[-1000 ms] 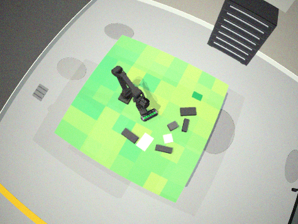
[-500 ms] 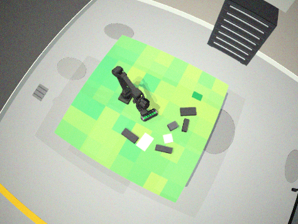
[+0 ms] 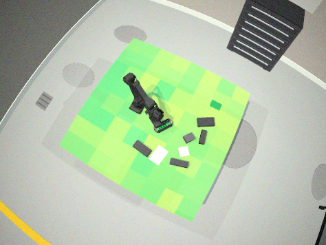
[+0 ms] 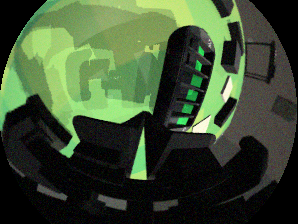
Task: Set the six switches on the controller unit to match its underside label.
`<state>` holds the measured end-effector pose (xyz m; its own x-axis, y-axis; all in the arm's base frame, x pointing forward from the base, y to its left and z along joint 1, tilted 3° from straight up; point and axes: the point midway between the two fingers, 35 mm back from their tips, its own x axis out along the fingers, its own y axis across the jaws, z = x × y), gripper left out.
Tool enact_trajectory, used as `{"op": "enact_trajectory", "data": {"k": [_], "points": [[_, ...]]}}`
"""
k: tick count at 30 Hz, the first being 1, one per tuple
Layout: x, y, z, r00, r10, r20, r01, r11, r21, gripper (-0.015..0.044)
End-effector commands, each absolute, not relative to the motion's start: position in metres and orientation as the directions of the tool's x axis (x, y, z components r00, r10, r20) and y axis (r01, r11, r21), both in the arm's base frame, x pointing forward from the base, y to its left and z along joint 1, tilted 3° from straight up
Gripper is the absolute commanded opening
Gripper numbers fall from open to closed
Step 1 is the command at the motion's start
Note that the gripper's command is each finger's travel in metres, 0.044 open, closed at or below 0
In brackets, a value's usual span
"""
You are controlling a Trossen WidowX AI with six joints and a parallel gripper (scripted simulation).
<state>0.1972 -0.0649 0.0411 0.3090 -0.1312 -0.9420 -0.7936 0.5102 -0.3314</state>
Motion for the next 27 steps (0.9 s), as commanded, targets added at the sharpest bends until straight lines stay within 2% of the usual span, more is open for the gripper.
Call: {"op": "enact_trajectory", "data": {"k": [1, 27], "points": [[0.196, -0.065, 0.034, 0.304, -0.134, -0.943, -0.793, 0.513, -0.328, 0.0], [0.2, -0.067, 0.023, 0.305, -0.135, -0.943, -0.792, 0.514, -0.33, 0.0]]}}
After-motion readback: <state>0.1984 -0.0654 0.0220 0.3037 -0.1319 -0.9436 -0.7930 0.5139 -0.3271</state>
